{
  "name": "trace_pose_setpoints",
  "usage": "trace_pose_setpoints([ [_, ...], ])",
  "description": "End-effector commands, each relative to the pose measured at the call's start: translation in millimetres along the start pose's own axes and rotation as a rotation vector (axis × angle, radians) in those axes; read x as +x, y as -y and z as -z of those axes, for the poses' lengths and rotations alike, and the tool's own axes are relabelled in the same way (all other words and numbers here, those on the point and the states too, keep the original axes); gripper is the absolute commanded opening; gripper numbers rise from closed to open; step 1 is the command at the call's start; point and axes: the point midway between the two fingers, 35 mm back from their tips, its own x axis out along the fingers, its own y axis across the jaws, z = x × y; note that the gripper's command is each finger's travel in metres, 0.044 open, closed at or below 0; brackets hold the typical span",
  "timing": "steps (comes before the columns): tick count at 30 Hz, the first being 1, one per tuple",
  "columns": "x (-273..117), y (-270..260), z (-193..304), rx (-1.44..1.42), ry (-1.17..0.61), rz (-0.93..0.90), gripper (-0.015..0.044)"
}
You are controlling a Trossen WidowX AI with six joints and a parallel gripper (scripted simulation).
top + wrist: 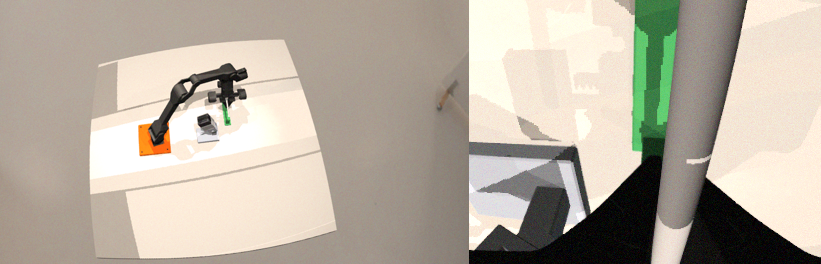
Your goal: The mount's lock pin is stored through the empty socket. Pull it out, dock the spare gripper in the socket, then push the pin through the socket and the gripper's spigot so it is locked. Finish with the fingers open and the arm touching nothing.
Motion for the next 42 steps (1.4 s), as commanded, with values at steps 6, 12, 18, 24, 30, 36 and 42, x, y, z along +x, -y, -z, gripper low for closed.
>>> trace_pose_setpoints([
  [6,1.3,-0.2,-0.3,-0.003,0.000,-0.001,0.0000],
  [12,-0.3,-1.4,-0.7,-0.011,0.002,0.005,0.0000],
  [18,-6.7,-18.6,-2.5,-0.015,0.004,0.004,0.0000],
  [24,-12.1,-36.8,-3.6,-0.019,0.005,0.004,0.0000],
  [30,-16.3,-55.3,-4.0,-0.023,0.006,0.003,0.0000],
  [36,-19.3,-74.0,-3.5,-0.027,0.006,0.003,0.0000],
  [42,-20.9,-90.7,-2.4,-0.030,0.007,0.002,0.0000],
])
